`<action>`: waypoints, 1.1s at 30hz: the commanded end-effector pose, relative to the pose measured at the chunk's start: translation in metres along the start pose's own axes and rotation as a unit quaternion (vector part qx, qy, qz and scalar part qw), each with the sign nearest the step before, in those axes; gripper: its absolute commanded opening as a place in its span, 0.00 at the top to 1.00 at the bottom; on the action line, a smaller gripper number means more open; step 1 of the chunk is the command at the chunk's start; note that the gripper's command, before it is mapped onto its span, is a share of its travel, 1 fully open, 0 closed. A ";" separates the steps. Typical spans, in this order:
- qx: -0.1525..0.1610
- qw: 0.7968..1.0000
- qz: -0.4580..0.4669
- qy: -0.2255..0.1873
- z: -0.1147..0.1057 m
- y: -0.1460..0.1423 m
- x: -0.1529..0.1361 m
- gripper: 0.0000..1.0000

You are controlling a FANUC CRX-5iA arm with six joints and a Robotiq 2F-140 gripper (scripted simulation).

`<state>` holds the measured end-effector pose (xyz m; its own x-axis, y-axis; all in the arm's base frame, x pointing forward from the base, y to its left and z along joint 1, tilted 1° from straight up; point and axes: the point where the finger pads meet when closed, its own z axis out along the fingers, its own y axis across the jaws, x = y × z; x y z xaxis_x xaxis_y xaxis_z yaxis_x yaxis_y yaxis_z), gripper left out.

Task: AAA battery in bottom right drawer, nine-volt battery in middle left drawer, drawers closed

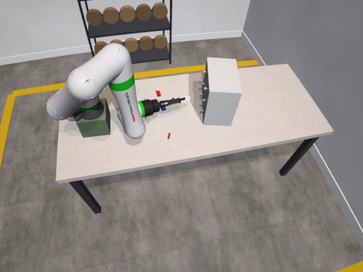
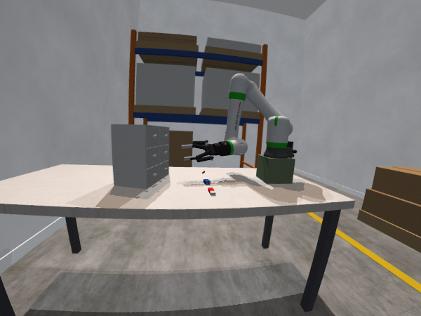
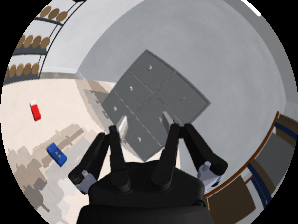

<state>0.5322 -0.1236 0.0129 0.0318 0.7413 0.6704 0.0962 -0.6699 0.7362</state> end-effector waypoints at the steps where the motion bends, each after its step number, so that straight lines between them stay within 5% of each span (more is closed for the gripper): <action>1: -0.031 0.990 0.116 -0.071 0.003 0.000 0.006 0.80; 8: -0.062 0.965 0.222 -0.129 0.003 0.000 0.006 0.80; 9: -0.080 0.944 0.279 -0.160 0.003 0.000 0.006 0.80; 20: -0.120 0.843 0.447 -0.273 0.009 -0.004 -0.001 0.80; 33: -0.120 0.841 0.449 -0.276 0.041 -0.027 -0.040 0.80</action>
<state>0.5565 -0.1281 -0.0170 0.4437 -0.2057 0.8723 -0.4146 -0.9100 -0.0037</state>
